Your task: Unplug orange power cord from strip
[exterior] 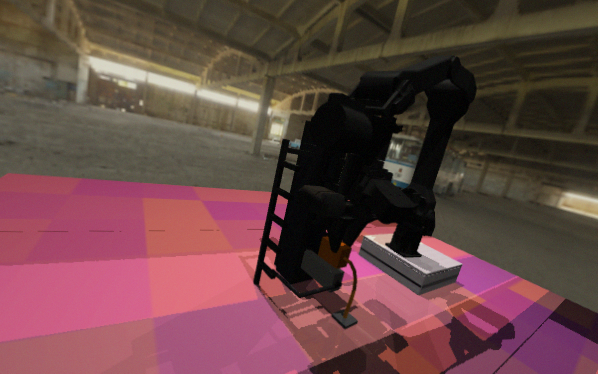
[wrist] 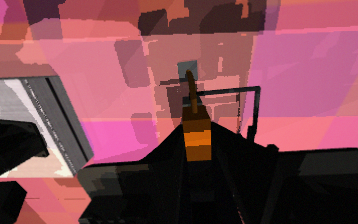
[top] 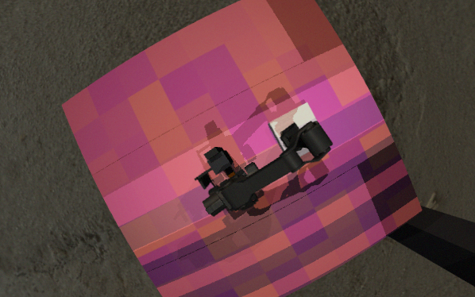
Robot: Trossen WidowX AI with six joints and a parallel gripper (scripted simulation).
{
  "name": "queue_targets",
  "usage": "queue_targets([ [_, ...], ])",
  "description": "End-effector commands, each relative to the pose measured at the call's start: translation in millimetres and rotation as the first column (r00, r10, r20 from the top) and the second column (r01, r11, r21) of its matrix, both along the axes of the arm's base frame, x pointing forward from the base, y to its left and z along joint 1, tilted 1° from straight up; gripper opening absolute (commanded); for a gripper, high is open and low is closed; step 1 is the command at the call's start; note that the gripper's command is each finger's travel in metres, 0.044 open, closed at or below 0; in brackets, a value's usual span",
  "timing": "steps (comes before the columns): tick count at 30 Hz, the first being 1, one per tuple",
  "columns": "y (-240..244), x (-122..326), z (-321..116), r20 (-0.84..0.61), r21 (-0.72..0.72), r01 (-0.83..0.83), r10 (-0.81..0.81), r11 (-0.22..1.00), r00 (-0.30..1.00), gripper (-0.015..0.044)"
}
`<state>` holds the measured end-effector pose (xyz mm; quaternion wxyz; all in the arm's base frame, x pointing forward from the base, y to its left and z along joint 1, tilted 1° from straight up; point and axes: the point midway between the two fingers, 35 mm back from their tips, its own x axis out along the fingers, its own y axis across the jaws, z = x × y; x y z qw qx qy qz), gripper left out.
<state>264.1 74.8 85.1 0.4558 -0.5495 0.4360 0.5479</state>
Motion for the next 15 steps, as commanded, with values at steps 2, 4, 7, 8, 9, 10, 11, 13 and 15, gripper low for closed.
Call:
queue_targets([
  [2,0.1,0.8,0.2,0.003,0.0,0.001,-0.001,1.0,1.0,0.0048],
  [4,0.1,0.8,0.2,0.003,0.0,0.001,-0.001,1.0,1.0,0.0035],
  [7,0.4,0.7,0.2,0.003,0.0,0.001,-0.001,1.0,1.0,0.0],
  [8,0.9,0.7,0.2,0.003,0.0,0.001,-0.001,1.0,1.0,0.0],
  [9,1.7,0.6,0.3,0.003,0.001,0.001,-0.001,1.0,1.0,0.0],
  [10,2.7,0.6,0.3,0.003,0.001,0.001,-0.001,1.0,1.0,0.0],
  [11,4.0,0.5,0.3,0.003,0.001,0.001,-0.001,1.0,1.0,0.0],
  [13,7.1,0.2,0.4,0.003,0.001,0.001,-0.001,1.0,1.0,0.0],
  [15,10.2,-0.2,0.5,0.003,0.002,0.001,-0.001,1.0,1.0,0.0],
])
